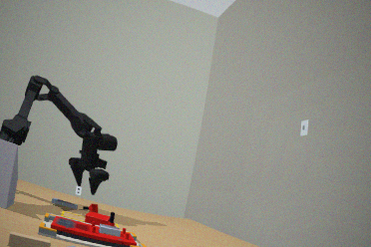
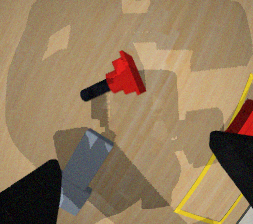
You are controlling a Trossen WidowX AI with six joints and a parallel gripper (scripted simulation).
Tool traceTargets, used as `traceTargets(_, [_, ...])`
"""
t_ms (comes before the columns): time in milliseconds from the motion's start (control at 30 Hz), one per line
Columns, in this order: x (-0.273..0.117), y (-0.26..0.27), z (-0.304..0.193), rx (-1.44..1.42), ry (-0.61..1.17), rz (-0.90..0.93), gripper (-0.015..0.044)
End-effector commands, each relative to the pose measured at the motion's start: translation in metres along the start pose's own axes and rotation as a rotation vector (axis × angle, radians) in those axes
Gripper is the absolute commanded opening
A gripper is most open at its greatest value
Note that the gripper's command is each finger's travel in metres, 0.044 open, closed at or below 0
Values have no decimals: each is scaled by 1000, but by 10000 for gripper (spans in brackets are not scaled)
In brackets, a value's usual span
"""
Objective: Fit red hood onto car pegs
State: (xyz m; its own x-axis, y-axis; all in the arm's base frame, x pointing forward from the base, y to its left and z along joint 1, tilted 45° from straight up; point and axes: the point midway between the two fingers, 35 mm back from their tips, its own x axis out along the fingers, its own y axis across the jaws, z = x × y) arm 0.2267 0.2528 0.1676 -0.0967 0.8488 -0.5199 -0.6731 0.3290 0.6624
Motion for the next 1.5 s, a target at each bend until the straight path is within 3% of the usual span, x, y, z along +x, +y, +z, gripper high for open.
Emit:
traceTargets(0, [-5,-55,-3,-276,76,-74,440])
traceTargets(467, [-21,-140,-33,-743,244,-53,440])
traceTargets(1467, [-14,-143,-35,-748,246,-52,440])
